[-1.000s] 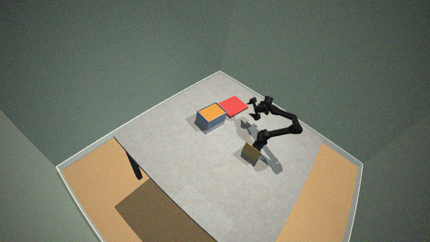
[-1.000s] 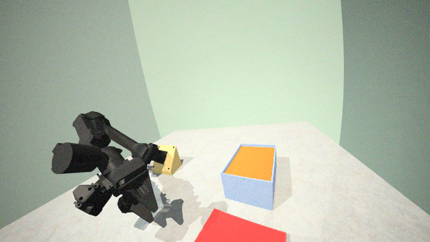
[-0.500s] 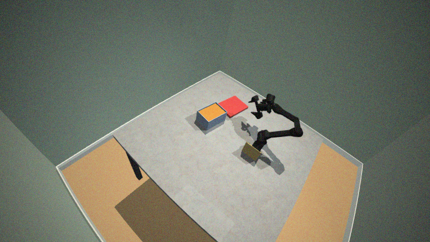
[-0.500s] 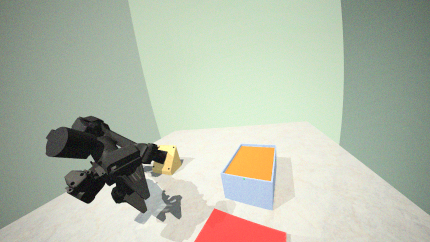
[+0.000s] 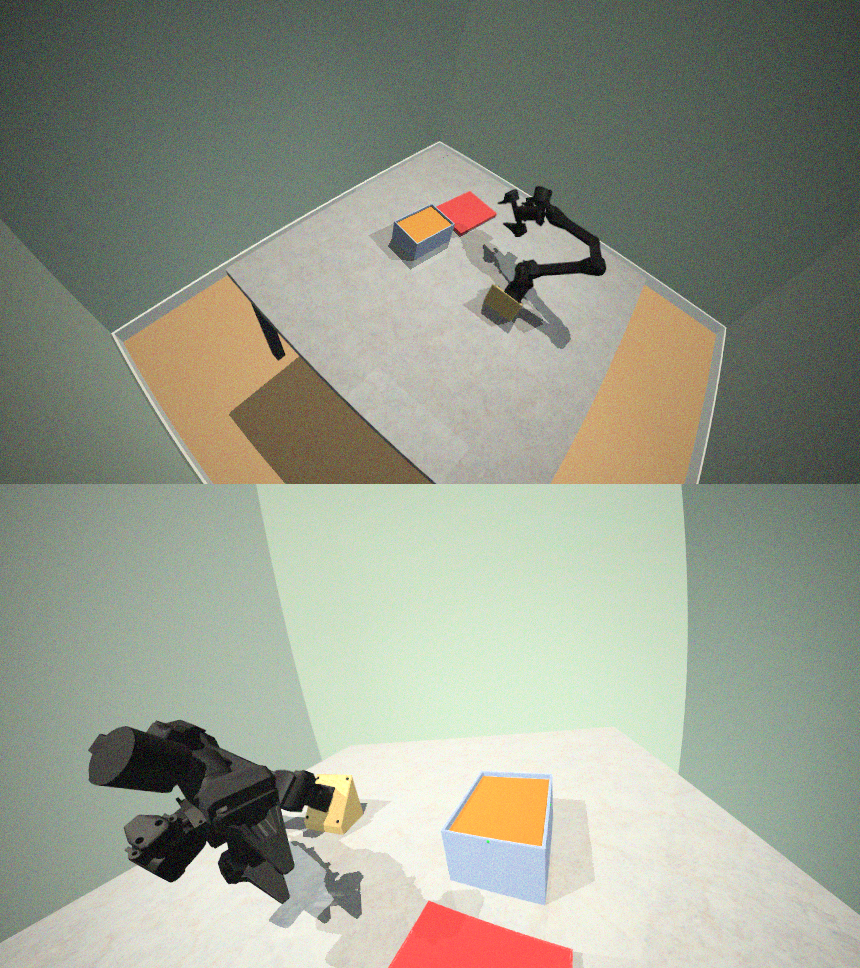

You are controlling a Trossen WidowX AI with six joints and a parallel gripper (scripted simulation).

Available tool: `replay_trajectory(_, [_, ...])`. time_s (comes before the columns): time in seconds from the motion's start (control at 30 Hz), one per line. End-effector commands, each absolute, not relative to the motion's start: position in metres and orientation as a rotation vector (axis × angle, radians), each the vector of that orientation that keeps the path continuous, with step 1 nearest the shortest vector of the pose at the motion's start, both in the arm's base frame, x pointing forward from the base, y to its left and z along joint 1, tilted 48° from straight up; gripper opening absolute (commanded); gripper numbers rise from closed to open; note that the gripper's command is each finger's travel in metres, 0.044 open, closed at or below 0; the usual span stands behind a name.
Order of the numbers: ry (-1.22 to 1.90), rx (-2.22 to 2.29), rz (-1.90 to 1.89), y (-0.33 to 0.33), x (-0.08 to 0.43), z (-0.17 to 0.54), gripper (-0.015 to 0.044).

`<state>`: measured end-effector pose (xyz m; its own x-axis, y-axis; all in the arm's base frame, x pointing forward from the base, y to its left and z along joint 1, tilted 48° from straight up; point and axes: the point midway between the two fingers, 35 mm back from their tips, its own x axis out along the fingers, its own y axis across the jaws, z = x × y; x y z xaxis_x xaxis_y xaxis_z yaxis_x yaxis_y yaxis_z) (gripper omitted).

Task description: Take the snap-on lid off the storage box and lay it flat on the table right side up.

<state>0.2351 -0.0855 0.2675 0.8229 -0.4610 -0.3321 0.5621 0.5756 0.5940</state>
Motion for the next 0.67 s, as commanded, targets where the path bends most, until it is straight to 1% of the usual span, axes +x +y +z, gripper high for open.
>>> replay_trajectory(0.0, [0.145, 0.748, -0.602, -0.0857, 0.2354, 0.2673, 0.0440])
replay_trajectory(0.63, [0.145, 0.748, -0.602, -0.0857, 0.2354, 0.2673, 0.0440])
